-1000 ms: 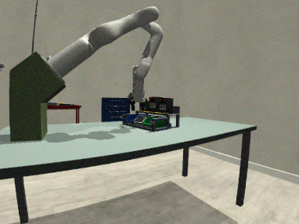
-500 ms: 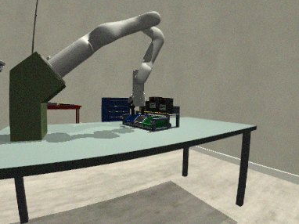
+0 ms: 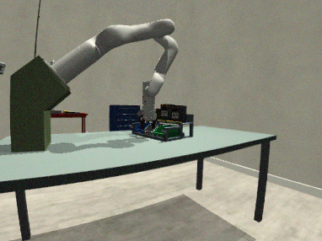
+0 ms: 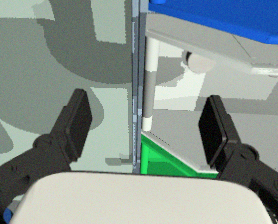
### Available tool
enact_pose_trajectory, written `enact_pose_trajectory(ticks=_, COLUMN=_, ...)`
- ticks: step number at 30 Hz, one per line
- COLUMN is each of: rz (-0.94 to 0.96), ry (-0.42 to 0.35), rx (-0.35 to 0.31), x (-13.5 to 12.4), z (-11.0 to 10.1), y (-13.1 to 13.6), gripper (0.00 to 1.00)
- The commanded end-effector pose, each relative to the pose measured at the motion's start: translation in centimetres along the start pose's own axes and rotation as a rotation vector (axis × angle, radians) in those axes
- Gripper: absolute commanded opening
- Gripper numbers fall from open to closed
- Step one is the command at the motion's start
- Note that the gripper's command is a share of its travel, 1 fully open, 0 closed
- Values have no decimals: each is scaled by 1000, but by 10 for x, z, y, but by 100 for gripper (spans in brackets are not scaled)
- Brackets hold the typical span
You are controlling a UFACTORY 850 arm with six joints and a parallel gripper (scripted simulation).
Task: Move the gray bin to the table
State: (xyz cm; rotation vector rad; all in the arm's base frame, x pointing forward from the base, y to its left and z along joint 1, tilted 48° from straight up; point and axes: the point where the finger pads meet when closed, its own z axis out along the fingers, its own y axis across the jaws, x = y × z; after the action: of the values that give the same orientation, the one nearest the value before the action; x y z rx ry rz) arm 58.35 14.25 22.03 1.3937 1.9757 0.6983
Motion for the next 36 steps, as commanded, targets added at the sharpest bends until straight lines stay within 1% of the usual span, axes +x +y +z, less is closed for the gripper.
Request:
enact_pose_trajectory(ticks=1, rz=1, ry=0, rx=-3, x=0, z=4, y=2, gripper=100)
enact_pose_trajectory(ticks=26, rz=1, ry=0, rx=-3, x=0, z=5, y=2, gripper=100)
enact_pose_trajectory(ticks=31, rz=1, ry=0, rx=-3, x=0, z=0, y=2, gripper=100)
enact_pose_trajectory(ticks=36, rz=1, ry=0, rx=-3, x=0, z=0, y=2, gripper=100)
